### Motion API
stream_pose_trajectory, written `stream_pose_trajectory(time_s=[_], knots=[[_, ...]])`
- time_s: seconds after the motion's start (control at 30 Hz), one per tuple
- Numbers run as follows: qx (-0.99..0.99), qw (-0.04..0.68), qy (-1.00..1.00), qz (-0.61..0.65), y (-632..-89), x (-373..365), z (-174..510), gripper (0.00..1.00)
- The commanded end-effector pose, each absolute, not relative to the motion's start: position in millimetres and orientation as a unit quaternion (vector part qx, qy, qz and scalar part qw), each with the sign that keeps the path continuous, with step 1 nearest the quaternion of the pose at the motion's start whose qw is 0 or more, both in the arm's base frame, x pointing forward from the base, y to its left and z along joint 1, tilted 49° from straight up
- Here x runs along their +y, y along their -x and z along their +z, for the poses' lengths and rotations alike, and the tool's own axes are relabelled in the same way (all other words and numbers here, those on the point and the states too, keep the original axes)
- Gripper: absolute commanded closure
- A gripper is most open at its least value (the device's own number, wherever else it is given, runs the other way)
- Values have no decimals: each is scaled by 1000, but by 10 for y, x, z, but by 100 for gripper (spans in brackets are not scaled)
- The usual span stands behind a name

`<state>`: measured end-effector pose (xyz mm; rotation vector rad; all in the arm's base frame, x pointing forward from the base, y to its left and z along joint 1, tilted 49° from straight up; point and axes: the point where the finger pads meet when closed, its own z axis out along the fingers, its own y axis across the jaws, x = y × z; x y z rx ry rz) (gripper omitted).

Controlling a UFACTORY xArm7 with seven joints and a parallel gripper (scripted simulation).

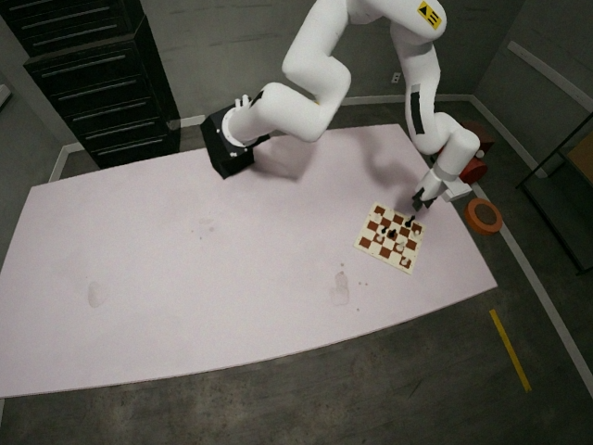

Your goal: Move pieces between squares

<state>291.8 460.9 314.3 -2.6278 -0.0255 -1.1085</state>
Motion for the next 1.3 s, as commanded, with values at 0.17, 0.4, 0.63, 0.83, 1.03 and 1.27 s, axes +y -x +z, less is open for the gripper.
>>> stream_pose_trajectory(time_s=[0.17, 0.4, 0.63, 0.83, 1.03, 1.27], knots=[[-9, 145, 911, -385, -2912, 4620, 3160, 57], [-9, 145, 911, -385, -2912, 4620, 3160, 57], [-9, 145, 911, -385, -2912, 4620, 3160, 57], [-9, 145, 911, -385, -2921, 4624, 3151, 57], [-8, 145, 911, -385, -2937, 4631, 3136, 57], [-8, 145, 911, -385, -2987, 4653, 3090, 57]])
